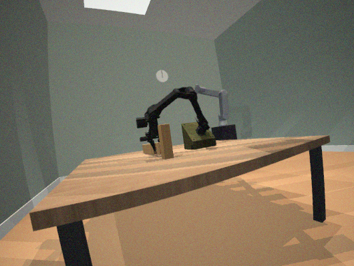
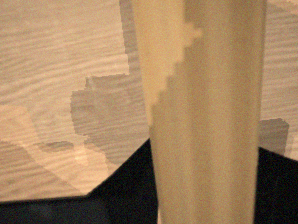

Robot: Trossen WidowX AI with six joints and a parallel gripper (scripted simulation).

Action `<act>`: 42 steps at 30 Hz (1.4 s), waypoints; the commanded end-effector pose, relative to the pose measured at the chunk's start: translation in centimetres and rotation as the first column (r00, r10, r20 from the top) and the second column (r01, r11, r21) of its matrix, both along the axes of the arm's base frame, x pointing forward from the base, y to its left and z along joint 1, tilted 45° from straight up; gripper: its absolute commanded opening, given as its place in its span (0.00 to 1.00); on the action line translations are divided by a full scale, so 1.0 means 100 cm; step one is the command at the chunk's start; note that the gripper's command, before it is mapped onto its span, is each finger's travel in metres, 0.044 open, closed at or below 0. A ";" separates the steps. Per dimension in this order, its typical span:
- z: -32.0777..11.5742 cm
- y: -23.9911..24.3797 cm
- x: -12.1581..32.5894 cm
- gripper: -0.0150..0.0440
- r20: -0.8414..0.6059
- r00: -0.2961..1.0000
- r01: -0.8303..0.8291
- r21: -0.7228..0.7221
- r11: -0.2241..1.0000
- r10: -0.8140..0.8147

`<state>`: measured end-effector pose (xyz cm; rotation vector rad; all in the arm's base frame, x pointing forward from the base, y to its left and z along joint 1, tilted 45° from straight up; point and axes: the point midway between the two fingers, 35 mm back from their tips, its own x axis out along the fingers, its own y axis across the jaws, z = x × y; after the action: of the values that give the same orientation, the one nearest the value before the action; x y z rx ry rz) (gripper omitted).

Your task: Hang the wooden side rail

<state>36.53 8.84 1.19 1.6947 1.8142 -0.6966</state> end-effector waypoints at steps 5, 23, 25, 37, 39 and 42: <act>0.005 -0.008 0.003 0.25 0.010 1.000 0.017 -0.008 1.000 -0.017; 0.007 -0.010 0.003 0.25 0.010 1.000 0.017 -0.008 1.000 -0.017; 0.007 -0.011 0.003 0.25 0.010 1.000 0.017 -0.008 1.000 -0.017; 0.009 -0.012 0.003 0.25 0.010 1.000 0.017 -0.009 1.000 -0.017; 0.009 -0.012 0.003 0.25 0.010 1.000 0.017 -0.009 1.000 -0.017; 0.009 -0.013 0.003 0.25 0.010 1.000 0.017 -0.009 1.000 -0.017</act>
<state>36.54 8.36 1.67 1.6969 1.8157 -0.6977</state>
